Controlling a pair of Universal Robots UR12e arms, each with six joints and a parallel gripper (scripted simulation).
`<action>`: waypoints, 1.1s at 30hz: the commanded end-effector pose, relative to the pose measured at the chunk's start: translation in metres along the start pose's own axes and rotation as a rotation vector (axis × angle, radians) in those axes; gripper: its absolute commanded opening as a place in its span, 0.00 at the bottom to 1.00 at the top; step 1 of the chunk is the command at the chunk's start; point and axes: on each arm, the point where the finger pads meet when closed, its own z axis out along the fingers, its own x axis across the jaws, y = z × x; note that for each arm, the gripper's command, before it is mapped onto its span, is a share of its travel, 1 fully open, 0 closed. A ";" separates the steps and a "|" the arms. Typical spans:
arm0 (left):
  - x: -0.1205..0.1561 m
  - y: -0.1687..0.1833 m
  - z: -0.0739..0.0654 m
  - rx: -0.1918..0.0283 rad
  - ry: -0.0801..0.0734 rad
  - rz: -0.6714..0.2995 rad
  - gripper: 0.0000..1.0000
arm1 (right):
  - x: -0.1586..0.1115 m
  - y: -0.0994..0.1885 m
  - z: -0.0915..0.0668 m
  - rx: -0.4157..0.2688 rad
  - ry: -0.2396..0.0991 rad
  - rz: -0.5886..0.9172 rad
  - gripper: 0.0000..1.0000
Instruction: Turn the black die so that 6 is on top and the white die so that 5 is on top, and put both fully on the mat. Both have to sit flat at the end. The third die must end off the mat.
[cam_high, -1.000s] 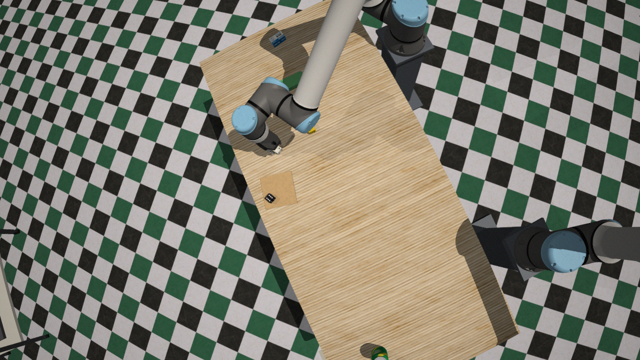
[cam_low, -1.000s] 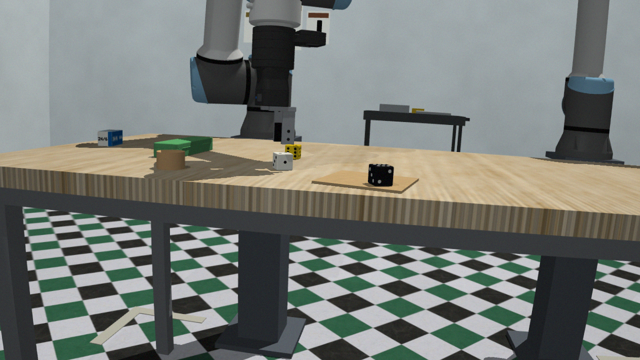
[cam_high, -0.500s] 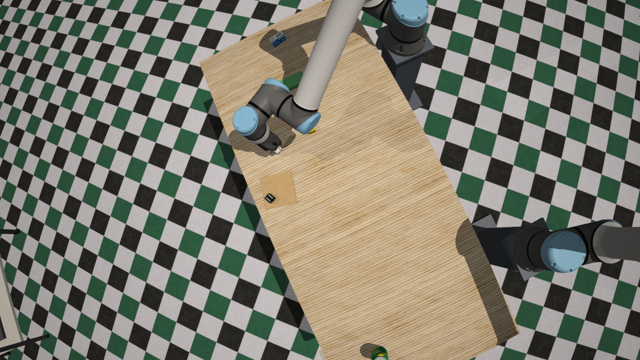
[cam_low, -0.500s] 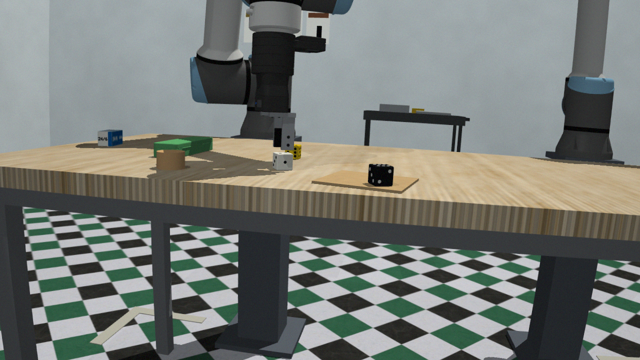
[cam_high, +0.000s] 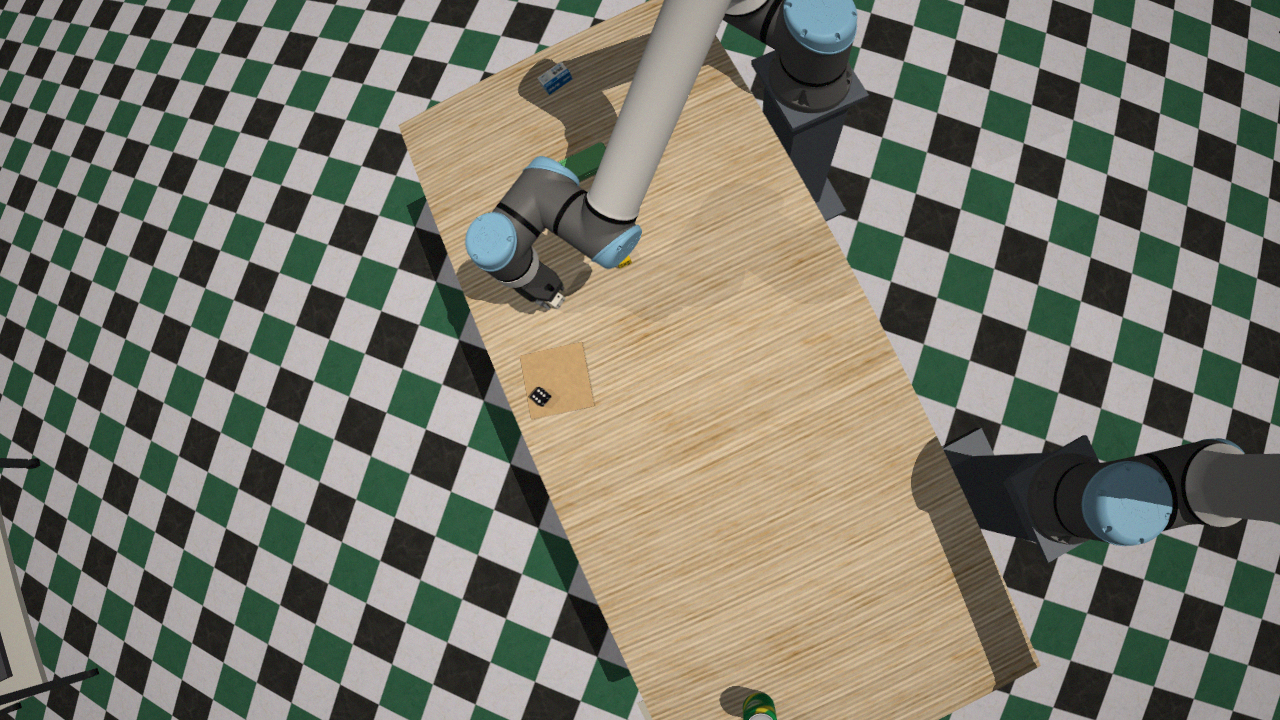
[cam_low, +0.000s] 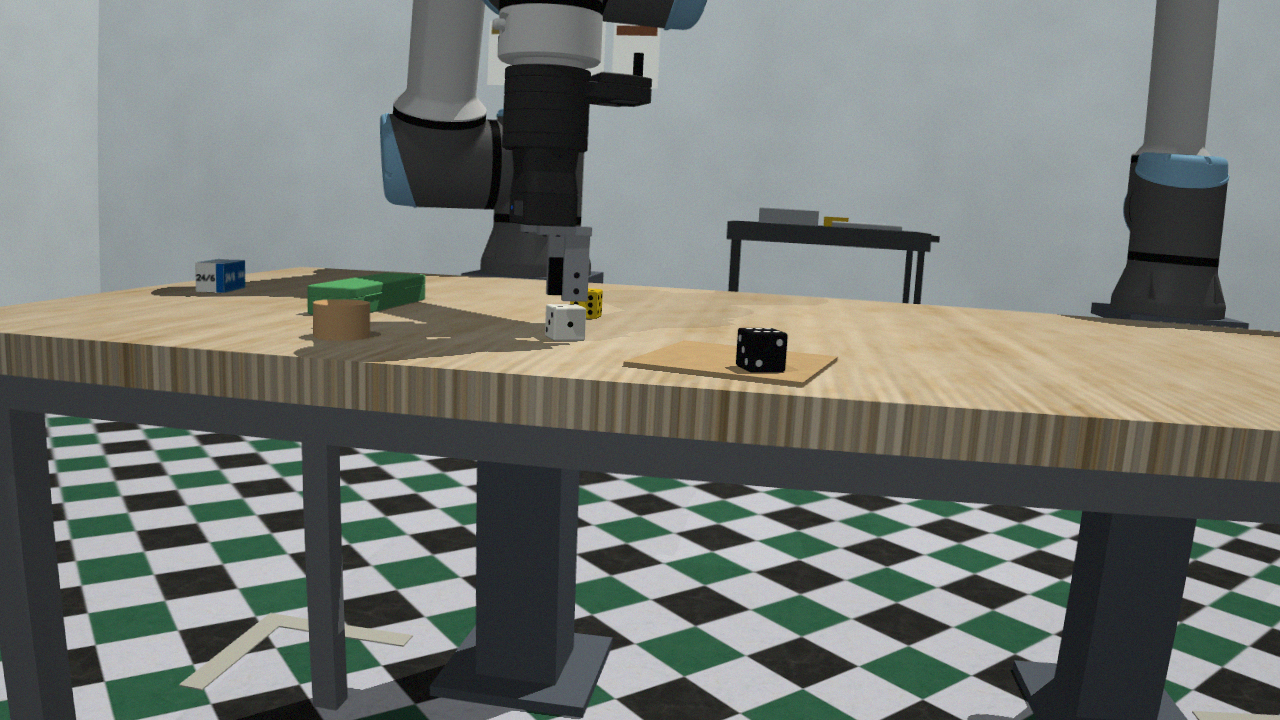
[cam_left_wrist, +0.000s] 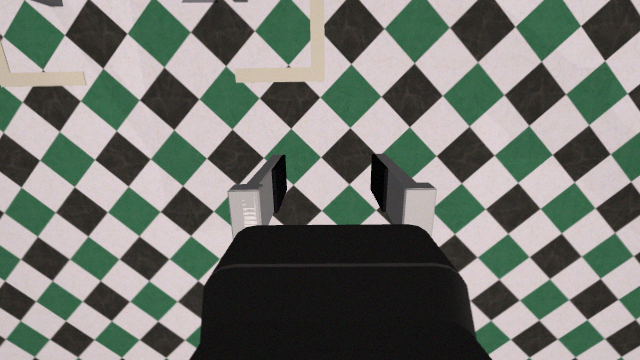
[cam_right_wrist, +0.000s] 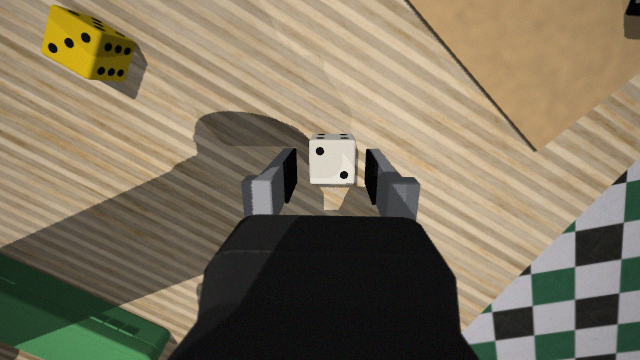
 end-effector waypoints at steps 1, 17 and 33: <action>0.000 0.001 -0.001 -0.001 0.000 0.000 1.00 | 0.001 0.000 -0.001 0.000 0.002 0.000 0.87; 0.000 0.001 -0.001 -0.001 0.000 0.000 1.00 | 0.001 0.000 -0.001 0.000 0.002 0.000 0.87; 0.000 0.001 -0.001 -0.001 0.000 0.000 1.00 | 0.001 0.000 0.004 0.000 0.002 0.000 0.87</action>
